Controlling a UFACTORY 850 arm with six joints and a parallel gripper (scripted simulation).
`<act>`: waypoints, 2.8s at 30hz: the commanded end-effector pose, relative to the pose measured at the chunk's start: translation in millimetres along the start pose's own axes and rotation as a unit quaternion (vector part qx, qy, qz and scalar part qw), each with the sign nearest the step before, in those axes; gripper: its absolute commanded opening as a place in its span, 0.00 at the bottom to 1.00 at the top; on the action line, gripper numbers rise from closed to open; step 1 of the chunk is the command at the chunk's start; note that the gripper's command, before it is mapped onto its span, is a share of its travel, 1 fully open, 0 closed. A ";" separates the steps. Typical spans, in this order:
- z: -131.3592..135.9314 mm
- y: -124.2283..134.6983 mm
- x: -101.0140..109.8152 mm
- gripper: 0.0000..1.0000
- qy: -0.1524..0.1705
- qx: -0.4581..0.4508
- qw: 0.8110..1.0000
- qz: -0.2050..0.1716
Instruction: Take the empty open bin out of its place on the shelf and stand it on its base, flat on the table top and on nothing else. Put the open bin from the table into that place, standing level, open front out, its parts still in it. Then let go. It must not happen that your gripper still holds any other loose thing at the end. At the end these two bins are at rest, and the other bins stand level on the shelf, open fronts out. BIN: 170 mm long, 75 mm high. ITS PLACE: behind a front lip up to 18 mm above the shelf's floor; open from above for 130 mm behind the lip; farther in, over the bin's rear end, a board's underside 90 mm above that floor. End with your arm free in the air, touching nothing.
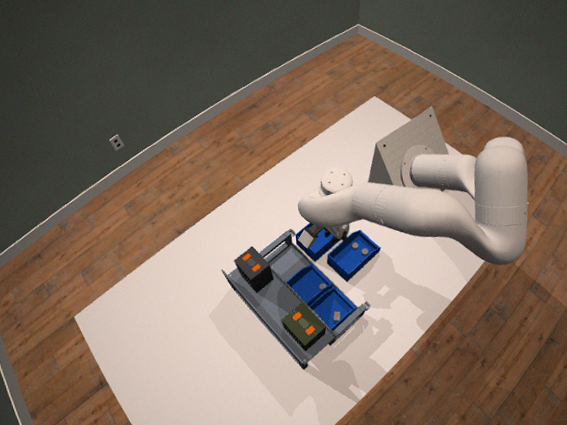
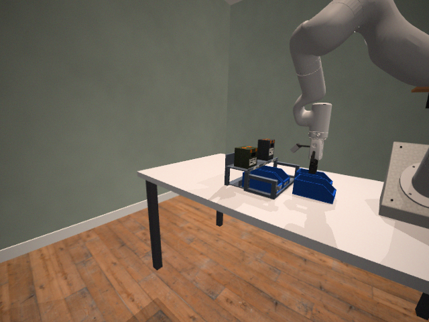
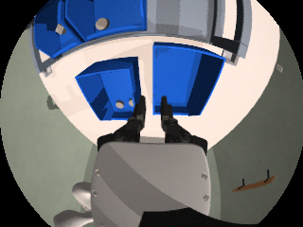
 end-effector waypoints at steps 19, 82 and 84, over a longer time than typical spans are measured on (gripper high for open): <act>0.4 -1.3 0.6 0.26 0.000 0.000 1.000 0.001; 0.4 -1.4 -41.9 0.26 0.000 0.000 1.000 0.001; 0.4 -1.4 -42.2 0.26 0.000 0.000 1.000 0.001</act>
Point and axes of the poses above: the point where the finger pads meet when closed, its own x axis back along the fingers, its own z axis across the jaws, y = z × x, the point moved 2 cm from there along x, back along the fingers, and after that the axes turned 4 degrees about -x, right-handed, at the moved point
